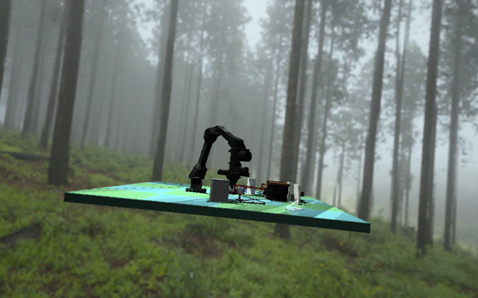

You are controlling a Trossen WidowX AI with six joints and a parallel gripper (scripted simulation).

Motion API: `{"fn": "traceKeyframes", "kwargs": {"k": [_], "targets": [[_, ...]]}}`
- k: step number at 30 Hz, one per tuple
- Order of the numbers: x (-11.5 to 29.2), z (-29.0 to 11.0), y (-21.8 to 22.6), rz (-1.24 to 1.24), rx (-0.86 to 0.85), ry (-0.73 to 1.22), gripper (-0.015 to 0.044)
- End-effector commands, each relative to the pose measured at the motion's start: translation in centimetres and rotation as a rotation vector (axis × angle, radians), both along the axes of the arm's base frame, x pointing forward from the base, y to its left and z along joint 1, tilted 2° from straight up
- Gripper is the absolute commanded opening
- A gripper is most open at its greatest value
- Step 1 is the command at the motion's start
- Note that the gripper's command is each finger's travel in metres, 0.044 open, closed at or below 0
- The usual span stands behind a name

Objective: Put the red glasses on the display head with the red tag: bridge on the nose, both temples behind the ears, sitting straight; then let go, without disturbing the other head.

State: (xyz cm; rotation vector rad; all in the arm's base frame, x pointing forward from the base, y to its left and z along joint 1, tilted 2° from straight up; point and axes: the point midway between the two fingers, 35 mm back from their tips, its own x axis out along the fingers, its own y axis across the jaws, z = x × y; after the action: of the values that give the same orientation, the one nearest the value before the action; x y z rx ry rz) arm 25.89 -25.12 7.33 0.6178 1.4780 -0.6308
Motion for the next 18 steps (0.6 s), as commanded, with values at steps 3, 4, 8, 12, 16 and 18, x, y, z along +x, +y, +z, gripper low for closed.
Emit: {"fn": "traceKeyframes", "kwargs": {"k": [3, 4, 8, 12, 16, 18], "targets": [[0.1, 0.16, -0.64, 0.002, -0.006, -0.003, 0.0], [0.11, 0.16, -0.7, 0.002, -0.006, -0.003, 0.0], [0.15, 0.17, -0.92, 0.002, -0.006, -0.003, 0.0], [0.2, 0.18, -1.14, 0.002, -0.007, -0.003, 0.0], [0.25, 0.18, -1.33, 0.002, -0.007, -0.003, 0.0], [0.28, 0.19, -1.43, 0.002, -0.007, -0.003, 0.0]]}}
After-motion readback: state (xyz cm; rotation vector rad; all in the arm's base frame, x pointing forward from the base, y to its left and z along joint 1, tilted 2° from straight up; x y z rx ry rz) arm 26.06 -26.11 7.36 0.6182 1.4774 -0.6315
